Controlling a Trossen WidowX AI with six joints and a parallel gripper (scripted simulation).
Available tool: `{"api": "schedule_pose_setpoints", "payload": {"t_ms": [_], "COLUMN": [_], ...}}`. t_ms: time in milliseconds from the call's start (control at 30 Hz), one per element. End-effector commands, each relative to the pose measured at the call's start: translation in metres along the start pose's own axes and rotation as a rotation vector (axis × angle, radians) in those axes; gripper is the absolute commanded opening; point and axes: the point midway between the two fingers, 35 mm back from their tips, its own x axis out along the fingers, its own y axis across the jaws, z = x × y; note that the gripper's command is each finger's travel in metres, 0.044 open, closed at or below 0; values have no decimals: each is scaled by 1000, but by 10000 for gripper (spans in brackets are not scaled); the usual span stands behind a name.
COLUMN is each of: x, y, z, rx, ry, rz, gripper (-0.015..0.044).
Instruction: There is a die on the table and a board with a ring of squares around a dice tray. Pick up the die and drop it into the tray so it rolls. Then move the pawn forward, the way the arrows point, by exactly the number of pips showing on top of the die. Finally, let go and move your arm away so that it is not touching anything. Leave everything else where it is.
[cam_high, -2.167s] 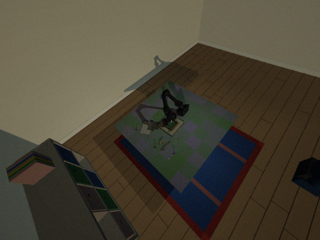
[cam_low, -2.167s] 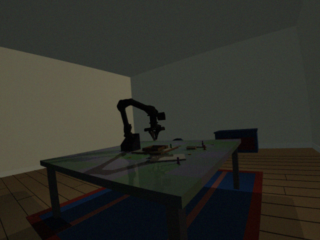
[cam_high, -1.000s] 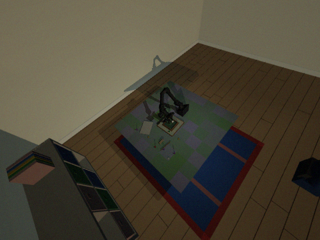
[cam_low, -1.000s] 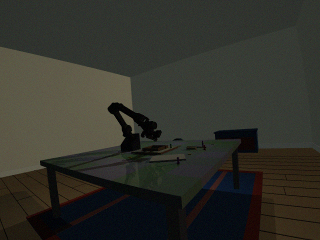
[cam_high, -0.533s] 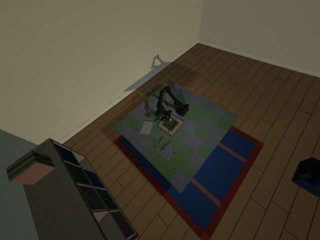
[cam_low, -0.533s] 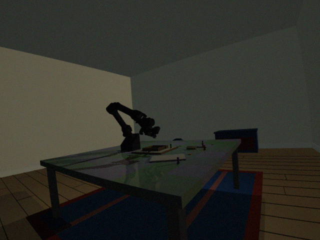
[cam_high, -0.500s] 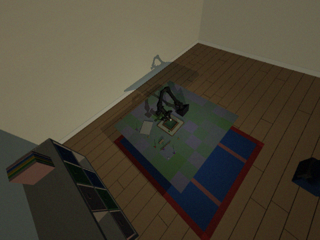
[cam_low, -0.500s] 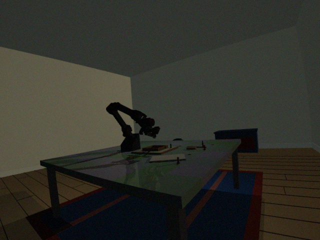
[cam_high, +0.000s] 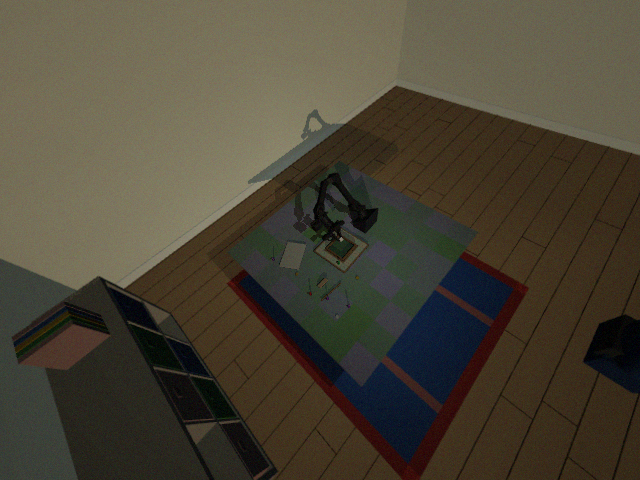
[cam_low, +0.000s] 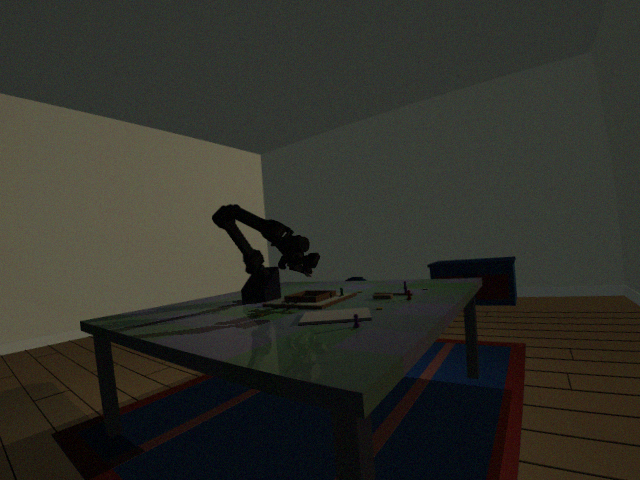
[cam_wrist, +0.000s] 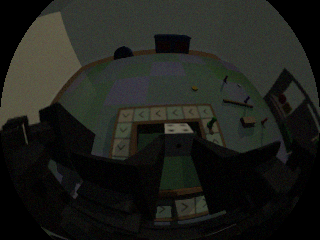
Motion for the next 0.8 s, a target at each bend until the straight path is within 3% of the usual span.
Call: {"api": "schedule_pose_setpoints", "payload": {"t_ms": [0, 467, 633, 767], "x": [0, -25, 10, 19], "y": [0, 0, 7, 0], "z": [0, 30, 17, 16], "rx": [0, -2, 38, -1], "ry": [0, 9, 469, 825], "rz": [0, 8, 96, 7], "gripper": [79, 440, 440, 440]}}
